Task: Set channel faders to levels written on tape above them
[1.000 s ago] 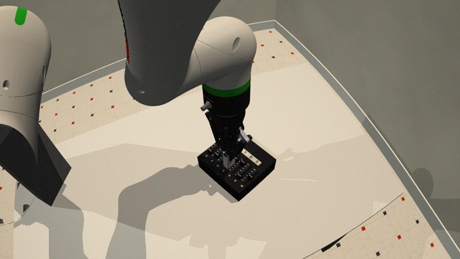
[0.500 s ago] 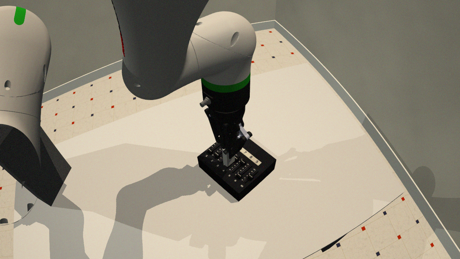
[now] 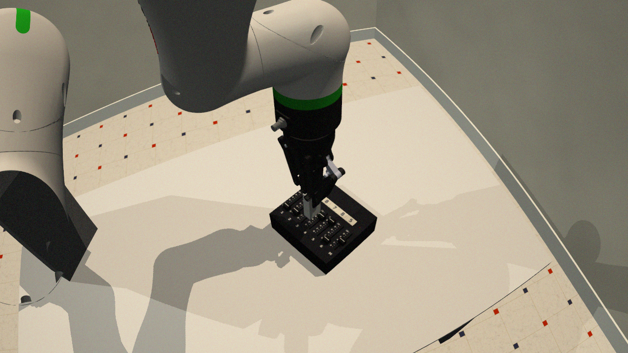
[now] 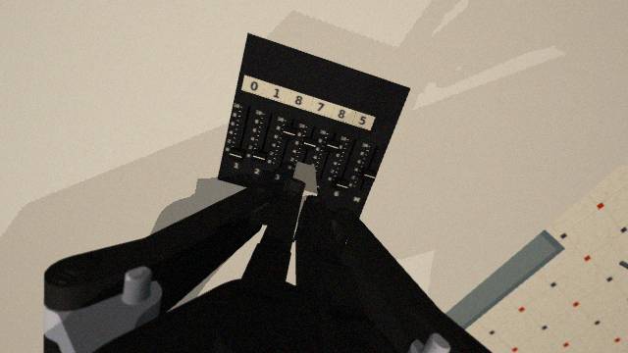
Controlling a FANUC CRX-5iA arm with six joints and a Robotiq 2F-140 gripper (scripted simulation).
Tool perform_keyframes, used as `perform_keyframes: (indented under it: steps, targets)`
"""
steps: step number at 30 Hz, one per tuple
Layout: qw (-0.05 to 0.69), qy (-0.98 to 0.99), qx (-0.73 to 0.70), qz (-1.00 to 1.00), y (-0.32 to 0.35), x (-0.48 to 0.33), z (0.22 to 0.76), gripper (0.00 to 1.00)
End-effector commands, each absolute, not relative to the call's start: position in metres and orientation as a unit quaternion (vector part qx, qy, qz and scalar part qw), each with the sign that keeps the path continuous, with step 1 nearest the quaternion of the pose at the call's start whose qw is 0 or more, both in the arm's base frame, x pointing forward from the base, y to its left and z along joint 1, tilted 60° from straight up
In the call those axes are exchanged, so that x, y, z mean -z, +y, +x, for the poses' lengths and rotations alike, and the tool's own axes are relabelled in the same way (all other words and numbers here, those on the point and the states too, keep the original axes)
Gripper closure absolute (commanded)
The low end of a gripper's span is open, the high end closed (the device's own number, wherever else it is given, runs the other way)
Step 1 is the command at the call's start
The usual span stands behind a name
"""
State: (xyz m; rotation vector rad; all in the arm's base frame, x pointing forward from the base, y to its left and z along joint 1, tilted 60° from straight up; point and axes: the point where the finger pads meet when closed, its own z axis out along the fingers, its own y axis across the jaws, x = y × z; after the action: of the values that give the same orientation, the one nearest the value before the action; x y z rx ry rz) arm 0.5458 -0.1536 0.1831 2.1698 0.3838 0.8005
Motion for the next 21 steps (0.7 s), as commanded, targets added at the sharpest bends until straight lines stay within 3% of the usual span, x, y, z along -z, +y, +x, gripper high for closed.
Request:
perform_keyframes:
  steps: [1,11,21]
  targets:
    - [0.388,0.151,-0.315,0.853,-0.153,-0.184,0.546,1.0]
    - [0.388,0.151,-0.315,0.853,-0.154,-0.184,0.545,1.0]
    - [0.388,0.151,-0.314,0.853,-0.199,-0.202,0.525,1.0]
